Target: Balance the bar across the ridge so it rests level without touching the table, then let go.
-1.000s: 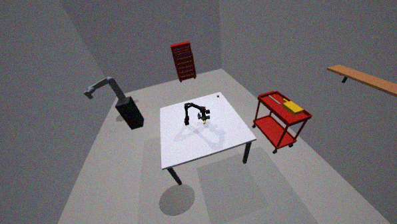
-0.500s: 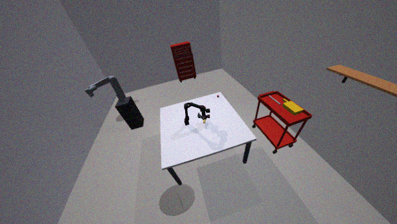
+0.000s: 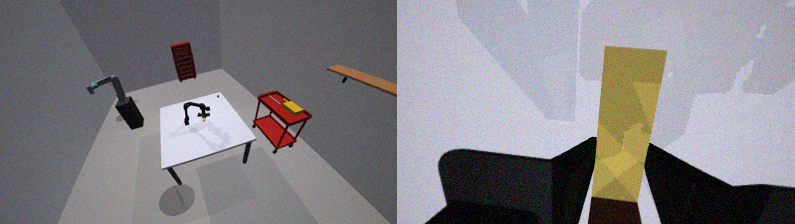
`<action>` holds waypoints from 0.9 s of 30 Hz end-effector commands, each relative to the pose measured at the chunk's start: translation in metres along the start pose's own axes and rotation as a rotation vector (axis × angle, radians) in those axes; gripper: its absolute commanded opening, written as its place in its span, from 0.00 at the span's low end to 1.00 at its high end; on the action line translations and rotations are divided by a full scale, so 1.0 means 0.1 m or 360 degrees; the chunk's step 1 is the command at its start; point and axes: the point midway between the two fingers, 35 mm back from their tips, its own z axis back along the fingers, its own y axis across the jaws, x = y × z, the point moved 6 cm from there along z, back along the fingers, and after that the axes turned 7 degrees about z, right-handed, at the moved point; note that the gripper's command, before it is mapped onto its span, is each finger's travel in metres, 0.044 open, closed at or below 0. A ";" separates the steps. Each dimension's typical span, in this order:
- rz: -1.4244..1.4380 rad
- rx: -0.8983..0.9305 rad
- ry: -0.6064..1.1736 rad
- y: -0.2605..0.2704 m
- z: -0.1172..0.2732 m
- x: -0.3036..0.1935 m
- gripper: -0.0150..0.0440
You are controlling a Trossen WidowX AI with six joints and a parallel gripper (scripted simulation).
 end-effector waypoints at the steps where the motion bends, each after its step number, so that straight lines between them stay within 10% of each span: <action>1: -0.0007 0.0022 -0.0003 0.01 0.15 0.00 0.25; 27: 0.0324 0.0019 -0.0004 -0.17 0.59 -0.22 0.25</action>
